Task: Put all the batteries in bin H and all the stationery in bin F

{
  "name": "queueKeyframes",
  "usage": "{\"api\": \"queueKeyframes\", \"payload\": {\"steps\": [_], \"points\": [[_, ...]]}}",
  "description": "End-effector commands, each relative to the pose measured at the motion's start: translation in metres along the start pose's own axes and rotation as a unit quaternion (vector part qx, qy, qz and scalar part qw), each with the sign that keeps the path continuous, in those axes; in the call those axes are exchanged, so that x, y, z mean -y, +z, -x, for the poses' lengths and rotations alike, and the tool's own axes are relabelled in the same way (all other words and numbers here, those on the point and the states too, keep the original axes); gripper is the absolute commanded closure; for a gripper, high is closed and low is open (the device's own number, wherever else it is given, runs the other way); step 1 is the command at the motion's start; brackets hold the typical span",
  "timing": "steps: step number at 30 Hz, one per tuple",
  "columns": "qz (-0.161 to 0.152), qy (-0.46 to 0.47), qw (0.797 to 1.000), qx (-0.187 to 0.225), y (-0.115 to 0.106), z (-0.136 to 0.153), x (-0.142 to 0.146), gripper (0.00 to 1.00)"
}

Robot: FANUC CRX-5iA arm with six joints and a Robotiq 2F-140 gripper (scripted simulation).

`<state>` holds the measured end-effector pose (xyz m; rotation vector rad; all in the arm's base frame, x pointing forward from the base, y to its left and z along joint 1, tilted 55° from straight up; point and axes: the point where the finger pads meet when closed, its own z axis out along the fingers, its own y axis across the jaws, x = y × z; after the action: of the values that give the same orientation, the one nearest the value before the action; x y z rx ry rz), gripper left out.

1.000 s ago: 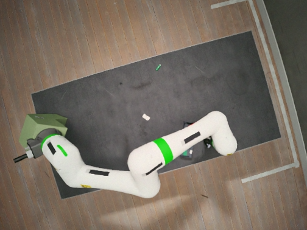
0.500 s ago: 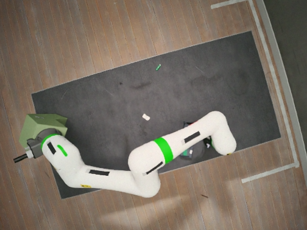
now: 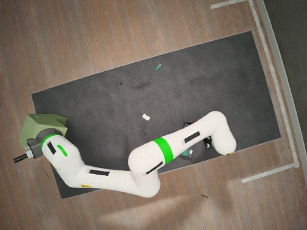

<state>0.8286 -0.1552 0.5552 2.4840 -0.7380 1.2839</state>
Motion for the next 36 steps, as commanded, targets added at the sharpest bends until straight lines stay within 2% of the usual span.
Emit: {"api": "queueKeyframes", "payload": {"steps": [1,22,36], "points": [[0.0,0.0,1.0,0.0,0.0,0.0,0.0,0.85],[0.0,0.0,1.0,0.0,-0.004,0.0,0.0,0.85],[0.0,0.0,1.0,0.0,-0.05,0.0,0.0,0.85]]}}
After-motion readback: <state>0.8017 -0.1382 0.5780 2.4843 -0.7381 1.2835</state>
